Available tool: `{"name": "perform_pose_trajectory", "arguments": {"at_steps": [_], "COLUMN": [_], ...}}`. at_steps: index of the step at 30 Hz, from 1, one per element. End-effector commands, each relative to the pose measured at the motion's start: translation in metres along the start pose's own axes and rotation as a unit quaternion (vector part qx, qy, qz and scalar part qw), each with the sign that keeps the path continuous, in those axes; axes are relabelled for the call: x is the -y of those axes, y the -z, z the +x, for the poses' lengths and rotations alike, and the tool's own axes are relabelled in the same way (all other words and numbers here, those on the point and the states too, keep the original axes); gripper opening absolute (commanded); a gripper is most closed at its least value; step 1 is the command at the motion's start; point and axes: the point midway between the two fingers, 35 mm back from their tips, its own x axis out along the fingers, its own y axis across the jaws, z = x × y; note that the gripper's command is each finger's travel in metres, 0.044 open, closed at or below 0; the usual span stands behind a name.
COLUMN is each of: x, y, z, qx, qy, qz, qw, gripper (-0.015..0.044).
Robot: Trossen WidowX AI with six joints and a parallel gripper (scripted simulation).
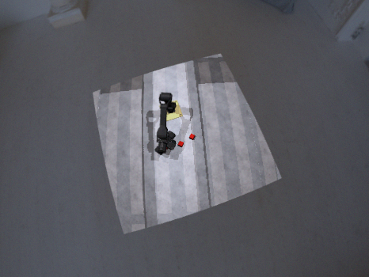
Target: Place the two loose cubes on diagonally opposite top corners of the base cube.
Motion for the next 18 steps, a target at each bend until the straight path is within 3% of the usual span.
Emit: {"name": "perform_pose_trajectory", "arguments": {"at_steps": [1,4,10,18], "x": [-0.002,-0.002,-0.002,0.0], "y": [0.002,0.002,0.002,0.001], "z": [0.01,0.012,0.012,0.002], "qx": [-0.004,-0.004,-0.004,-0.004], "qy": [-0.003,-0.003,-0.003,-0.003], "qz": [-0.001,-0.001,-0.001,-0.001], "qw": [1.0,1.0,1.0,1.0], "gripper": [0.0265,0.0265,0.0107,0.0105]}}
